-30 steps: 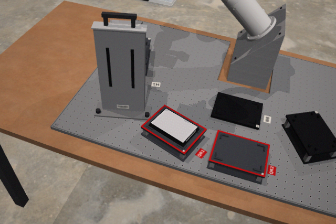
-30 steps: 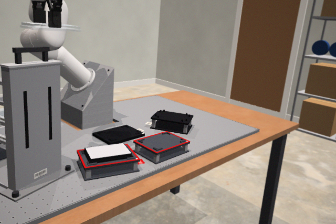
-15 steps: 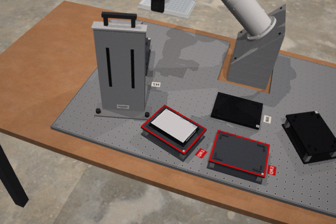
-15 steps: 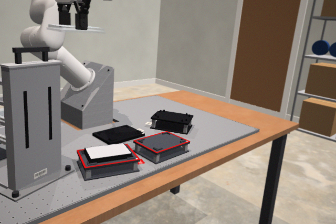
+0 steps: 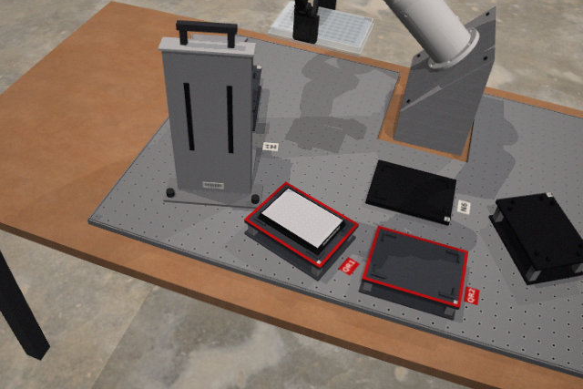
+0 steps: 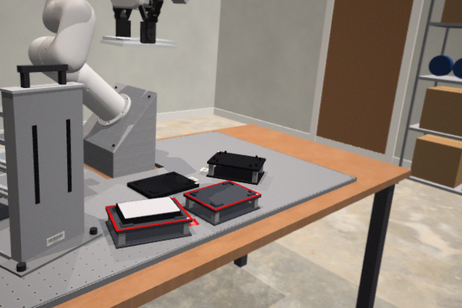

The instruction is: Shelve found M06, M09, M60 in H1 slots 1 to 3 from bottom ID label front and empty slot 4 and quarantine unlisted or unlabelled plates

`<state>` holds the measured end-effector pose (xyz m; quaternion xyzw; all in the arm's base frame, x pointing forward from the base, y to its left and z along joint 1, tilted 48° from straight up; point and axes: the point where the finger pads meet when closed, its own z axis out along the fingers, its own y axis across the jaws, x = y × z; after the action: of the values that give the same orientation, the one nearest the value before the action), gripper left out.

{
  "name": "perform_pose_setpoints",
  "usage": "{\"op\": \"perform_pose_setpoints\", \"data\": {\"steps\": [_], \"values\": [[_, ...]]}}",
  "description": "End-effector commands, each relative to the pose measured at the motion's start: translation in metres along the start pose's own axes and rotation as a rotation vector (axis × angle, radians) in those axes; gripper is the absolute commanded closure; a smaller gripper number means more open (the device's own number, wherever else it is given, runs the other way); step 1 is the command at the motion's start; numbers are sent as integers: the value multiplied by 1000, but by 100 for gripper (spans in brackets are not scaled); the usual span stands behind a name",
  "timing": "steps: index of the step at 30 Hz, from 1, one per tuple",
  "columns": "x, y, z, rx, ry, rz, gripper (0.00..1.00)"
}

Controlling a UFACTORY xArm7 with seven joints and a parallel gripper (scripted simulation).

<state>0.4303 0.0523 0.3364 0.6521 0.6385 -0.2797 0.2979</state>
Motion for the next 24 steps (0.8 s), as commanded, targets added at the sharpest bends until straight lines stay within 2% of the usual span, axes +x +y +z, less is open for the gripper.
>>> {"op": "perform_pose_setpoints", "data": {"steps": [1, 24], "values": [[18, 9, -2, -3, -1, 0, 100], [116, 42, -2, -3, 0, 0, 100]]}}
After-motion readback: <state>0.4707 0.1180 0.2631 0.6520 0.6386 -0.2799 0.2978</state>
